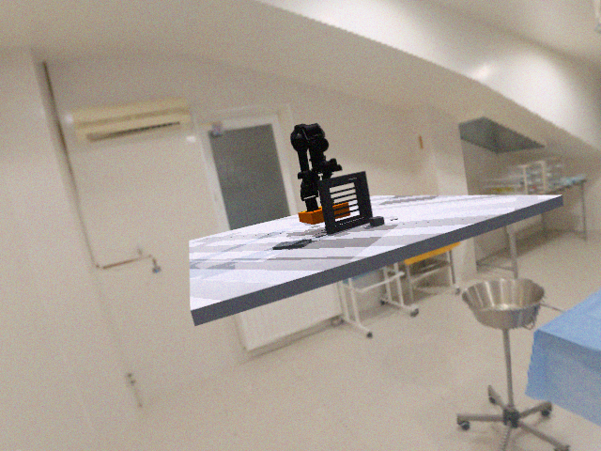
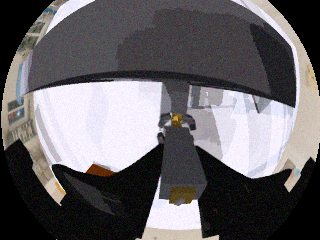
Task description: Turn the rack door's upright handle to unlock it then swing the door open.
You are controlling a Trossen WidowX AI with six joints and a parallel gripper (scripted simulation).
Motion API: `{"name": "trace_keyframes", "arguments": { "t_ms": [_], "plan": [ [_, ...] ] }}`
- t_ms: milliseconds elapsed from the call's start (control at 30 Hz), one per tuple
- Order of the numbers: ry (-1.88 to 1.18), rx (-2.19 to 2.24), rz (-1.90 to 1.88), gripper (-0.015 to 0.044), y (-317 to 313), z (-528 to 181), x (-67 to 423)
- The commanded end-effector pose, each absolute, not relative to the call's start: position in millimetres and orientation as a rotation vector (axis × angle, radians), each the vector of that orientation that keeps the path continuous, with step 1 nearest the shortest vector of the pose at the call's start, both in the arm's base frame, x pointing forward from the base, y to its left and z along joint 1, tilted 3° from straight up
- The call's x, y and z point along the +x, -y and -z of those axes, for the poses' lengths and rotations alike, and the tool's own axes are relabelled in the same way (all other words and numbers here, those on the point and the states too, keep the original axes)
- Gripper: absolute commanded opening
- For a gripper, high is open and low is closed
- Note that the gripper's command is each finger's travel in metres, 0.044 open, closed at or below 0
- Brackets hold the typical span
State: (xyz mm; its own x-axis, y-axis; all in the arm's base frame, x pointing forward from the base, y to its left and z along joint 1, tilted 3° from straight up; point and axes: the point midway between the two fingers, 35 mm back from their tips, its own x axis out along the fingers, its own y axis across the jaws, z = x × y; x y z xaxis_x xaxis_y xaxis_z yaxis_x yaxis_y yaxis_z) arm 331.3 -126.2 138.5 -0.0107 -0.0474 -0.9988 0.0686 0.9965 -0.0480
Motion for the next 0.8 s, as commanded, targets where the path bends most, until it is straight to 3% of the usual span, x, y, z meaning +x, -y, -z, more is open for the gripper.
{"name": "trace_keyframes", "arguments": {
  "t_ms": [0,367,767],
  "plan": [
    [-1.579,0.020,0.096,0.0057,126.3,-138.0,331.4],
    [-1.578,0.046,0.122,0.0016,126.3,-138.0,331.4],
    [-1.497,0.500,0.578,0.0016,126.3,-138.0,331.4]
  ]
}}
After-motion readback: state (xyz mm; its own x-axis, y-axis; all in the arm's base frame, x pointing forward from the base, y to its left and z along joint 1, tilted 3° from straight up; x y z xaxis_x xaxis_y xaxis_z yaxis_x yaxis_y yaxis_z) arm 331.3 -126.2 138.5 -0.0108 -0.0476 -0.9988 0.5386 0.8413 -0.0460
